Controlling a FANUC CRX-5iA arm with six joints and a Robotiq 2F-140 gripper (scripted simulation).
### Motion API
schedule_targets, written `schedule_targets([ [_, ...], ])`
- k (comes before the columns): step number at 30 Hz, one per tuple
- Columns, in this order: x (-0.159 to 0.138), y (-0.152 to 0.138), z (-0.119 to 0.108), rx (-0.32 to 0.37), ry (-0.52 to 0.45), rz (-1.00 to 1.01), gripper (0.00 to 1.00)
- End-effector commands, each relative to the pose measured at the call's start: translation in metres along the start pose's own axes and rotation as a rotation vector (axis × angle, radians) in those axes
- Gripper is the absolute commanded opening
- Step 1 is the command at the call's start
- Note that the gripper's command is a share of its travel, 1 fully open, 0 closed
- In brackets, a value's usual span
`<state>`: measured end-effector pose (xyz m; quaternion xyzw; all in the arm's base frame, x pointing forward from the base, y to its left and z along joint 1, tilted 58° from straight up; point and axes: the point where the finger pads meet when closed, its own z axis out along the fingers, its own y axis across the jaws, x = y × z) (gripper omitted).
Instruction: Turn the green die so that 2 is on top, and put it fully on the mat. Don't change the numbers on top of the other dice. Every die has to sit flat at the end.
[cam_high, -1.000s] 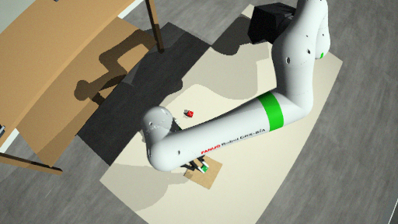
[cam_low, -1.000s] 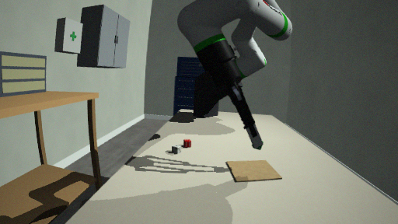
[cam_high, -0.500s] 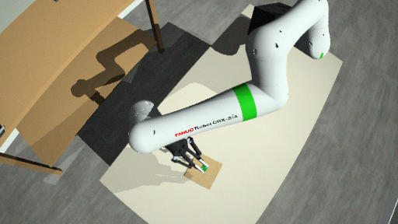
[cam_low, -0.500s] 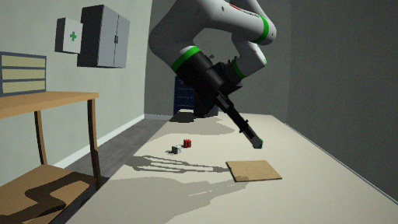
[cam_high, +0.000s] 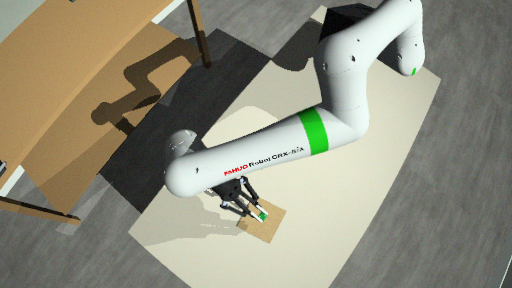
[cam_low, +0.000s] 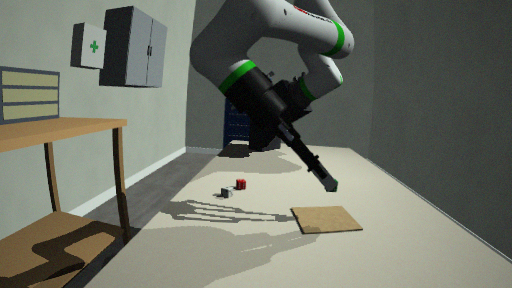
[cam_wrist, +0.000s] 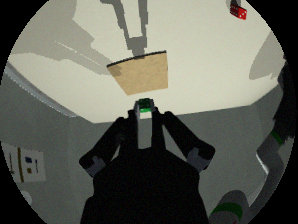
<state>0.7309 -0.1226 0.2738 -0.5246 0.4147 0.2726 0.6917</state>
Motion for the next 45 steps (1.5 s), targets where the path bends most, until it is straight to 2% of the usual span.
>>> schedule_targets([
  [1,0.0,0.0,0.0,0.0,0.0,0.0,0.21],
  [17,0.006,0.0,0.006,0.0,0.0,0.0,0.21],
  [45,0.036,0.0,0.036,0.0,0.0,0.0,0.21],
])
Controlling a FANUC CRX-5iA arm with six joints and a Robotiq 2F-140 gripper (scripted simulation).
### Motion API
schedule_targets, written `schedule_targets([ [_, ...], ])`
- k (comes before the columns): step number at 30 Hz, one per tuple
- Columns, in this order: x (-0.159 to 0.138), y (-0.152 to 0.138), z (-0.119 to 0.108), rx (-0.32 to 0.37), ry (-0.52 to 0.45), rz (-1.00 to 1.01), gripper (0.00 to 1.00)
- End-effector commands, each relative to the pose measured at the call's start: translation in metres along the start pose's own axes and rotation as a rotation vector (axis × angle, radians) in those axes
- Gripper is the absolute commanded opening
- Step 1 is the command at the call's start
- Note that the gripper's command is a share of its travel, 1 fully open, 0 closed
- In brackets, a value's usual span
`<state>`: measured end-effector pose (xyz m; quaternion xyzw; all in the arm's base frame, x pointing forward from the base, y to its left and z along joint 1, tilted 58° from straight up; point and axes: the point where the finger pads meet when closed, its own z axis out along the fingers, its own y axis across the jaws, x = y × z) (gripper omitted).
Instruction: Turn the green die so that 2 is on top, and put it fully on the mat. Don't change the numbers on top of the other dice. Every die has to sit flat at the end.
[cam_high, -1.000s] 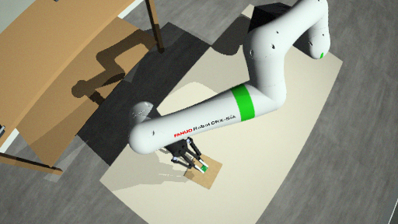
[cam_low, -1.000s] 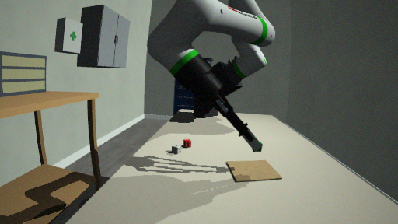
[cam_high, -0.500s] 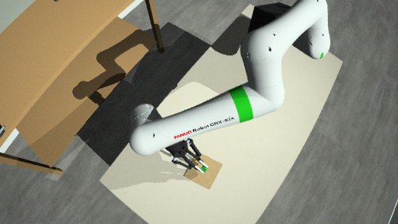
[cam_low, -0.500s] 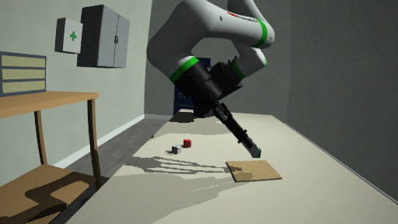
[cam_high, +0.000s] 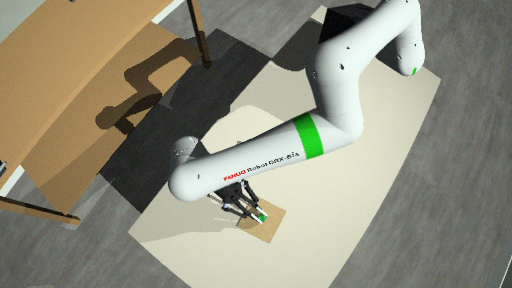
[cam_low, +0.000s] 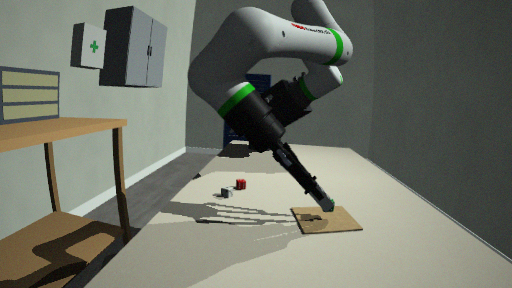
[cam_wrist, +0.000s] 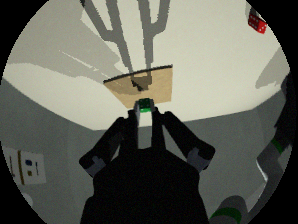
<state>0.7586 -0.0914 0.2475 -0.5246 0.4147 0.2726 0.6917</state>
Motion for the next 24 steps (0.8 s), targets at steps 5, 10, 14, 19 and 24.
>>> schedule_targets([
  [5,0.005,-0.0002,0.0049,0.0,0.0,0.0,0.21],
  [10,0.0076,-0.0002,0.0074,0.0,0.0,0.0,0.21],
  [14,0.0092,-0.0002,0.0091,0.0,0.0,0.0,0.21],
  [19,0.0101,-0.0002,0.0099,0.0,0.0,0.0,0.21],
  [24,0.0102,-0.0002,0.01,0.0,0.0,0.0,0.21],
])
